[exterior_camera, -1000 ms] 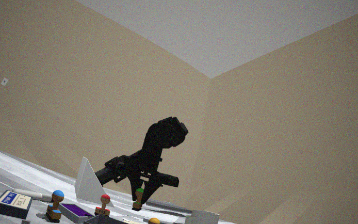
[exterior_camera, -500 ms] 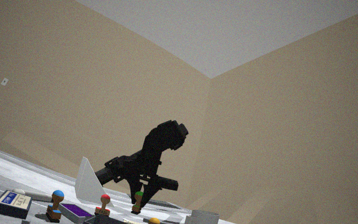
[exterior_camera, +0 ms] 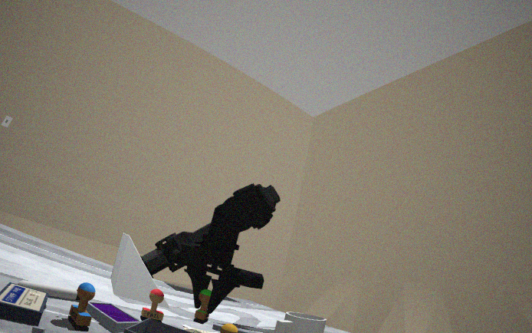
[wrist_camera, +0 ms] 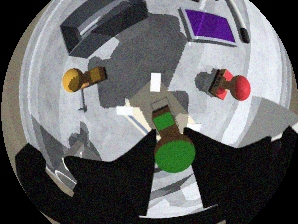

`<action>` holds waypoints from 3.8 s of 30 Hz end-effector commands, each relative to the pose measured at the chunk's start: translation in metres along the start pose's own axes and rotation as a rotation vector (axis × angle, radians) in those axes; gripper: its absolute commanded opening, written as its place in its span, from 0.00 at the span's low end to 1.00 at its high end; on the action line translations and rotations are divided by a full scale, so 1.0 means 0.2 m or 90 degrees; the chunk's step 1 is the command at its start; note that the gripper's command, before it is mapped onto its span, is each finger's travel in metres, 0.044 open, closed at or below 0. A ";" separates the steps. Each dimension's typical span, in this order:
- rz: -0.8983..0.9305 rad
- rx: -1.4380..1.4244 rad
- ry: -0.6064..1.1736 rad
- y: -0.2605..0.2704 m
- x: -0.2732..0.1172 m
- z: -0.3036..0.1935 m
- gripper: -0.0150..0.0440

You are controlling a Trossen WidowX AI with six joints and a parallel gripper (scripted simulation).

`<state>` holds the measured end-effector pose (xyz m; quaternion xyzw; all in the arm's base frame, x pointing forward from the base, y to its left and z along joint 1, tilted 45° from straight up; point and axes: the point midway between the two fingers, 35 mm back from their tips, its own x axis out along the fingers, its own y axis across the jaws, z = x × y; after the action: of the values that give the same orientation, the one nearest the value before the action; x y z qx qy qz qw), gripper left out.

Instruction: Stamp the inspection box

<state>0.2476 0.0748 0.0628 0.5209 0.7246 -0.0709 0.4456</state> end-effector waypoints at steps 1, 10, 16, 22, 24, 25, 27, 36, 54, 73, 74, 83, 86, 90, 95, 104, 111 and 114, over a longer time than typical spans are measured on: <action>0.001 0.004 0.002 0.00 0.02 0.00 0.25; 0.001 0.004 0.002 0.00 0.05 0.00 0.25; 0.001 0.004 0.002 0.00 0.07 0.00 0.25; 0.001 0.004 0.002 0.00 0.09 -0.01 0.25; 0.001 0.004 0.002 0.00 0.09 -0.01 0.25; 0.001 0.004 0.002 0.00 0.09 -0.01 0.25; 0.001 0.004 0.002 0.00 0.10 -0.01 0.25; 0.001 0.004 0.002 0.00 0.13 -0.01 0.25; 0.001 0.004 0.002 -0.01 0.15 -0.01 0.25; 0.001 0.004 0.002 -0.01 0.17 -0.01 0.25; 0.001 0.004 0.002 -0.01 0.17 -0.01 0.25; 0.001 0.004 0.002 -0.01 0.17 -0.01 0.25; 0.001 0.004 0.002 -0.01 0.17 -0.01 0.25; 0.001 0.004 0.002 -0.01 0.17 -0.01 0.25; 0.001 0.004 0.002 -0.01 0.17 -0.01 0.25; 0.001 0.004 0.002 -0.01 0.17 -0.01 0.25; 0.001 0.004 0.002 -0.01 0.17 -0.01 0.25; 0.001 0.004 0.002 -0.01 0.17 -0.01 0.25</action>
<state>0.2429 0.0980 0.0401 0.5226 0.7241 -0.0728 0.4442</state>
